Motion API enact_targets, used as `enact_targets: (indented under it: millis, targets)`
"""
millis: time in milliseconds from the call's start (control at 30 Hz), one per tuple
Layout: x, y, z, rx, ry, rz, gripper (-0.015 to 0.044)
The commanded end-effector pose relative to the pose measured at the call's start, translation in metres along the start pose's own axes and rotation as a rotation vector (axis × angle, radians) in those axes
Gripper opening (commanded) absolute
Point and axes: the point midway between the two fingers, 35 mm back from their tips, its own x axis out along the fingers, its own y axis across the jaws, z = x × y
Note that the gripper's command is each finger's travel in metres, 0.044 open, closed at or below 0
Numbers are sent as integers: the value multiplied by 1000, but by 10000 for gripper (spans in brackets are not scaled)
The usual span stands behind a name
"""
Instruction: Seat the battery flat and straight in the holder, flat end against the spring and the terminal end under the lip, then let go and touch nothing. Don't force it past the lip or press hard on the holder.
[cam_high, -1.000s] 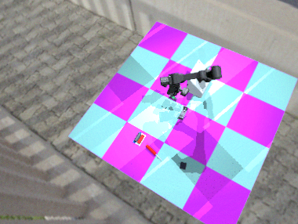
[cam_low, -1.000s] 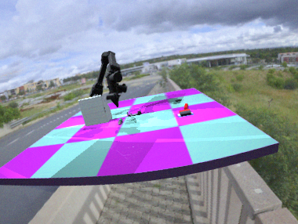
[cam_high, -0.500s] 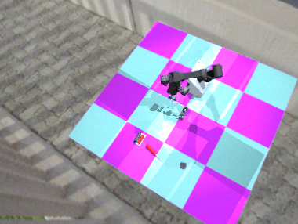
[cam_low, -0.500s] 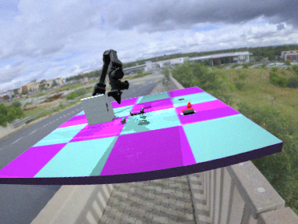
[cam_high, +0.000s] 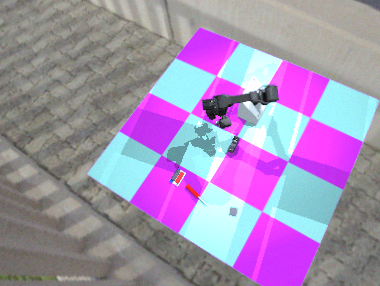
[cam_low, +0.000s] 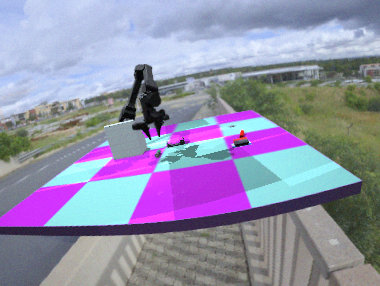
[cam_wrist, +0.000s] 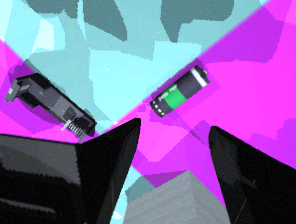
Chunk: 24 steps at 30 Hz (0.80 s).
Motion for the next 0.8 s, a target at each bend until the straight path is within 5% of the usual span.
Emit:
enact_targets:
  millis: [0,767]
  targets:
    - [34,-7,3,767,9,6,241]
    - [38,-7,3,782,9,6,241]
